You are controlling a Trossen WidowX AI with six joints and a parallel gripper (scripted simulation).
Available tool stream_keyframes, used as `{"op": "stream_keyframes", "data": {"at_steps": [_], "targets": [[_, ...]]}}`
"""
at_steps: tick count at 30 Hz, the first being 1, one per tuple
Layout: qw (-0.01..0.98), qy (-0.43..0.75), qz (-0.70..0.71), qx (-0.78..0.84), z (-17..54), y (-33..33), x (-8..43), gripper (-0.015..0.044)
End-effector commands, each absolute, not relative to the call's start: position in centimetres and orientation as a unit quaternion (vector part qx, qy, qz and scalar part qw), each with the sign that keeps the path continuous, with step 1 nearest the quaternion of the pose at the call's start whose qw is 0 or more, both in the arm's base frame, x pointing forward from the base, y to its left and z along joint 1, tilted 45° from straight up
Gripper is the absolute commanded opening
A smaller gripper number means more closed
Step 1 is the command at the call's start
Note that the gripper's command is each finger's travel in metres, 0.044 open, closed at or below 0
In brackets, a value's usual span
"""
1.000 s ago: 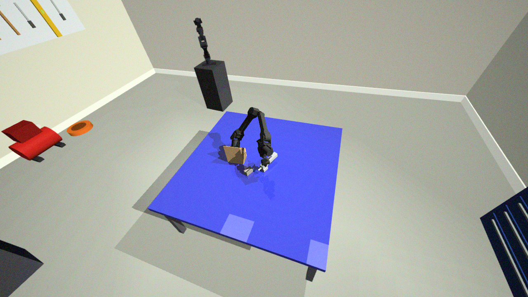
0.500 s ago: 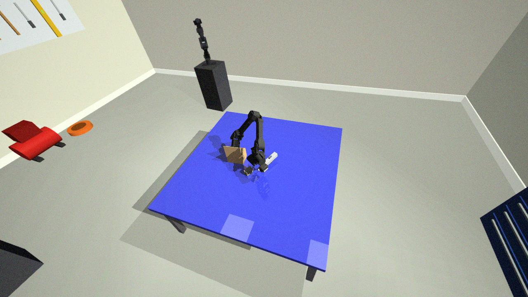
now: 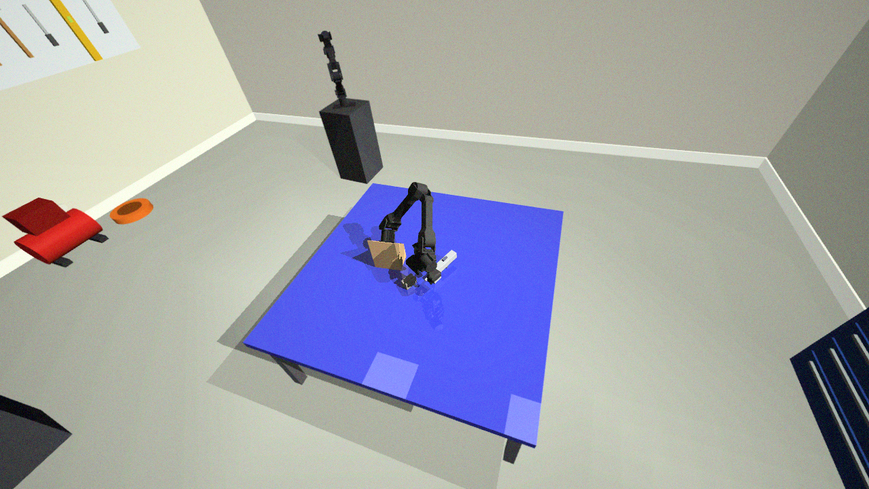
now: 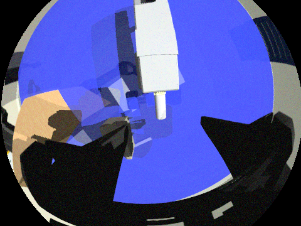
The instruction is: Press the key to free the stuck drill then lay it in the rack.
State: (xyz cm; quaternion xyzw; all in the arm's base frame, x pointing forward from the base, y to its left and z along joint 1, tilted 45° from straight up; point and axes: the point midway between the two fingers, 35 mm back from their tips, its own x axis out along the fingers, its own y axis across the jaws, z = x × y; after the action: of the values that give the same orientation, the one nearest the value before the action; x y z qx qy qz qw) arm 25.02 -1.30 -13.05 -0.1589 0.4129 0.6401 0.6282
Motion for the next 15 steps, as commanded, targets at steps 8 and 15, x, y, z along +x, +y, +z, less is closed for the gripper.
{"op": "stream_keyframes", "data": {"at_steps": [8, 15], "targets": [[0.625, 0.415, 0.642, -0.156, -14.0, 0.4, 24.7, 0.044], [0.625, 0.415, 0.642, -0.156, -14.6, 1.4, 24.6, 0.044]]}}
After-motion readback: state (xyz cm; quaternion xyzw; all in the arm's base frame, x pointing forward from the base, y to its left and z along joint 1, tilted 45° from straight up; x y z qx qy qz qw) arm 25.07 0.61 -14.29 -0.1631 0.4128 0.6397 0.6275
